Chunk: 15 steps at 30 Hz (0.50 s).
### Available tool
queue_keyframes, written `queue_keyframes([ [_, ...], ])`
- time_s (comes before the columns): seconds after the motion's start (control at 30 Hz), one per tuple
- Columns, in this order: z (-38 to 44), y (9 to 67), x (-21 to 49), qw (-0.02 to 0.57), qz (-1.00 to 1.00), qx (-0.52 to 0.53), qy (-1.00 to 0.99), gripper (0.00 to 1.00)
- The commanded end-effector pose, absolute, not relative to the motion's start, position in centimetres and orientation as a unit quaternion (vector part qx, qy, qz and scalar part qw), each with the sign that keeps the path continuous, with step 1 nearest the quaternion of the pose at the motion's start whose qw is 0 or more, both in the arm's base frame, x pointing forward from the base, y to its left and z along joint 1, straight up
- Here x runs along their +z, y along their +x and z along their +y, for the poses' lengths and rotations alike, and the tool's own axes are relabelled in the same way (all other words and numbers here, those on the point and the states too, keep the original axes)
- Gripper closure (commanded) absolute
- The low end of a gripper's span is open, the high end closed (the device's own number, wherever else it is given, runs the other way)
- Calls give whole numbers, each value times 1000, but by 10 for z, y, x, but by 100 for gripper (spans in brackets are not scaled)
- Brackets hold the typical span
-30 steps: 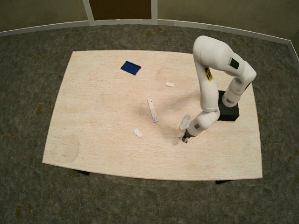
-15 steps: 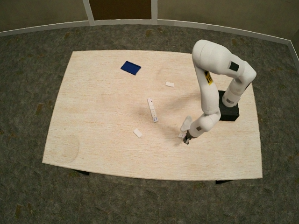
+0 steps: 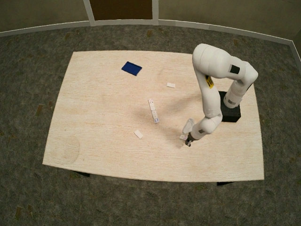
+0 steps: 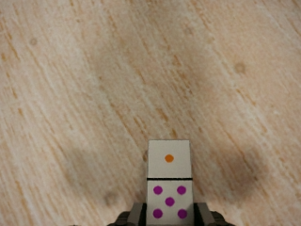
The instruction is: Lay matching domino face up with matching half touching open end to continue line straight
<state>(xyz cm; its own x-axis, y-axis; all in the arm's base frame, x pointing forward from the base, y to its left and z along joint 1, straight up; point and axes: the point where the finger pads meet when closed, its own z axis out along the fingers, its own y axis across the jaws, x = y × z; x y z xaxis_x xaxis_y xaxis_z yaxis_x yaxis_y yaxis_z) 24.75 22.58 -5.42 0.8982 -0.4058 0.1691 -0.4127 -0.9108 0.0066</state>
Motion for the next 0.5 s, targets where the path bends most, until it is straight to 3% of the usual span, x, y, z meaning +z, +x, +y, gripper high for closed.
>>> queue_keyframes([
  [0.0, 226, 247, -56, 21, -211, 83, 974, 66],
  [0.47, 227, 245, -62, 21, -211, 83, 974, 66],
])
